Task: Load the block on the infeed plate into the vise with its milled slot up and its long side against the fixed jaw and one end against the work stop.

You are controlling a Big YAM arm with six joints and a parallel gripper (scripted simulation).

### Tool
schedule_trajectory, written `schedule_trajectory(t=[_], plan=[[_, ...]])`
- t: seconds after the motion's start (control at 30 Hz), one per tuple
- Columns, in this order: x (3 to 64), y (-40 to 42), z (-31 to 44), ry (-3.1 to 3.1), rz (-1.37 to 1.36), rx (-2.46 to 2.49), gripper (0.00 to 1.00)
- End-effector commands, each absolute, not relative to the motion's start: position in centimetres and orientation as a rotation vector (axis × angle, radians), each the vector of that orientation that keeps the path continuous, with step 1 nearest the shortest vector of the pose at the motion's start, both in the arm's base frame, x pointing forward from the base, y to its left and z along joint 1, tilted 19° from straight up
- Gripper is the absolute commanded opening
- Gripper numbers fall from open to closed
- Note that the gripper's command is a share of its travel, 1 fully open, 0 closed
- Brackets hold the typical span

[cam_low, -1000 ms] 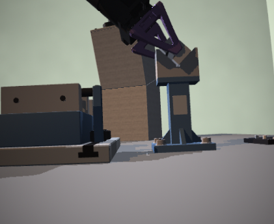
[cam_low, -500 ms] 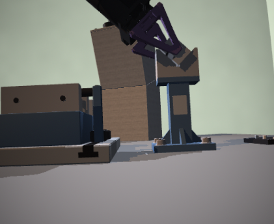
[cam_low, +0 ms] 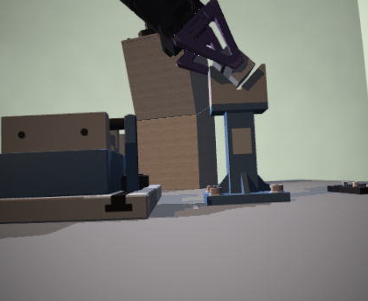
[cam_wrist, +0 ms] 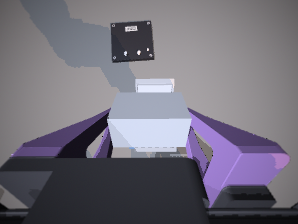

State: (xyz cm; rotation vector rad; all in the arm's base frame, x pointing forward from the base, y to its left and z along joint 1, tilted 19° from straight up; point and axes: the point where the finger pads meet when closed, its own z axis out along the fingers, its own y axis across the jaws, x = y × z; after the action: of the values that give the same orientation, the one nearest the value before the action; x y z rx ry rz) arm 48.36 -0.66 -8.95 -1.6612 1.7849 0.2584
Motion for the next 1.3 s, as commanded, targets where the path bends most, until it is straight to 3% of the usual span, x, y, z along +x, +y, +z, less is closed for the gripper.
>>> schedule_trajectory(t=[0.0, 1.27], plan=[[48.7, -0.6, -7.2, 1.772, 0.241, -1.658, 0.0], [48.6, 0.2, -5.5, 1.763, 0.239, -1.664, 0.0]])
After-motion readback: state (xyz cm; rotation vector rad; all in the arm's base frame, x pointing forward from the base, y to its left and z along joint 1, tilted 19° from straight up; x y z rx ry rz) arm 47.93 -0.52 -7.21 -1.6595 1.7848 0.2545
